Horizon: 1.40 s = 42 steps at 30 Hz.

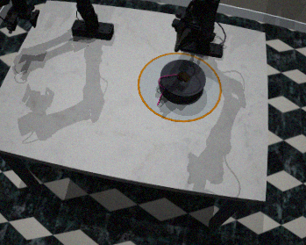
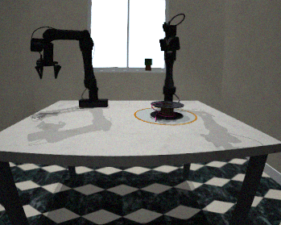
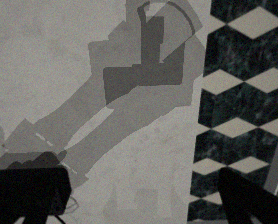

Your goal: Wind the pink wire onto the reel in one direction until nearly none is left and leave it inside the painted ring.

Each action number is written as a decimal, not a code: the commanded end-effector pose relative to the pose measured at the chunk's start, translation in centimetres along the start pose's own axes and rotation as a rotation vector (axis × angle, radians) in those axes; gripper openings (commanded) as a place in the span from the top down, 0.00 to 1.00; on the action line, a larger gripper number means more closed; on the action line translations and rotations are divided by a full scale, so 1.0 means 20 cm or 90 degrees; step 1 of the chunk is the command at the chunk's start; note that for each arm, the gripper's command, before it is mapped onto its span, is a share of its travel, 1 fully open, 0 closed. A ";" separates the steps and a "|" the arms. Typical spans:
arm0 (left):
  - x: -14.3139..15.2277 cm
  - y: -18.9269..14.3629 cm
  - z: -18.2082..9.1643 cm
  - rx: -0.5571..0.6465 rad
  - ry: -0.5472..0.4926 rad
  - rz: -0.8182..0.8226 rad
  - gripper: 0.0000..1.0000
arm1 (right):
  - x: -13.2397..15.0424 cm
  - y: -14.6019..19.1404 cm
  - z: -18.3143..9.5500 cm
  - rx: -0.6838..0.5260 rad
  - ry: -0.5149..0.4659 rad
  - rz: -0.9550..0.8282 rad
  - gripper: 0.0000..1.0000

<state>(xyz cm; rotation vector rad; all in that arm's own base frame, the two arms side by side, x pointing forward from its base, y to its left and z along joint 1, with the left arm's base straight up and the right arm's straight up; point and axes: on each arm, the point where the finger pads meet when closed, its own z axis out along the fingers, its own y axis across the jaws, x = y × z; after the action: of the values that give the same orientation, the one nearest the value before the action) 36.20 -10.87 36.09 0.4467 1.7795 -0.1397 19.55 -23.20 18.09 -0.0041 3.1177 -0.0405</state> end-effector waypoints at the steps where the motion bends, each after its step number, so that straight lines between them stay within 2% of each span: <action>1: -0.21 0.03 -0.04 -0.044 -0.158 -0.092 1.00 | -0.02 0.00 -0.08 0.024 -0.020 -0.001 0.00; 12: -0.22 0.07 -0.04 -0.057 -0.163 -0.099 1.00 | -0.02 0.00 -0.08 0.024 -0.020 -0.001 0.00; 14: -0.21 0.13 -0.05 -0.076 -0.162 -0.101 1.00 | -0.02 0.00 -0.08 0.024 -0.020 -0.001 0.00; 17: -0.18 0.27 -0.07 -0.126 -0.158 -0.107 1.00 | -0.02 0.00 -0.08 0.024 -0.020 -0.001 0.00; 21: -0.11 0.58 -0.15 -0.234 -0.148 -0.121 1.00 | -0.02 0.00 -0.08 0.024 -0.020 -0.001 0.00; 24: -0.04 0.87 -0.29 -0.343 -0.138 -0.134 1.00 | -0.02 0.00 -0.08 0.024 -0.020 -0.001 0.00; 27: 0.06 1.15 -0.49 -0.463 -0.126 -0.148 1.00 | -0.02 0.00 -0.08 0.024 -0.020 -0.001 0.00; 29: 0.06 1.15 -0.49 -0.463 -0.126 -0.148 1.00 | -0.02 0.00 -0.08 0.024 -0.020 -0.001 0.00; 33: 0.20 1.46 -0.84 -0.623 -0.108 -0.166 1.00 | -0.02 0.00 -0.08 0.024 -0.020 -0.001 0.00; 36: 0.31 1.62 -1.14 -0.743 -0.094 -0.179 1.00 | -0.02 0.00 -0.08 0.024 -0.020 -0.001 0.00; 39: 0.41 1.72 -1.48 -0.863 -0.078 -0.191 1.00 | -0.02 0.00 -0.08 0.024 -0.020 -0.001 0.00; 42: 0.51 1.75 -1.82 -0.980 -0.061 -0.202 1.00 | -0.02 0.00 -0.08 0.024 -0.020 -0.001 0.00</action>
<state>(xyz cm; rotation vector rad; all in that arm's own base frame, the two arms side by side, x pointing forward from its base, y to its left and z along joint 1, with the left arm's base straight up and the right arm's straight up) 18.88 33.88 38.45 -0.8649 1.4691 0.8261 19.55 -23.20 18.09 -0.0041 3.1177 -0.0405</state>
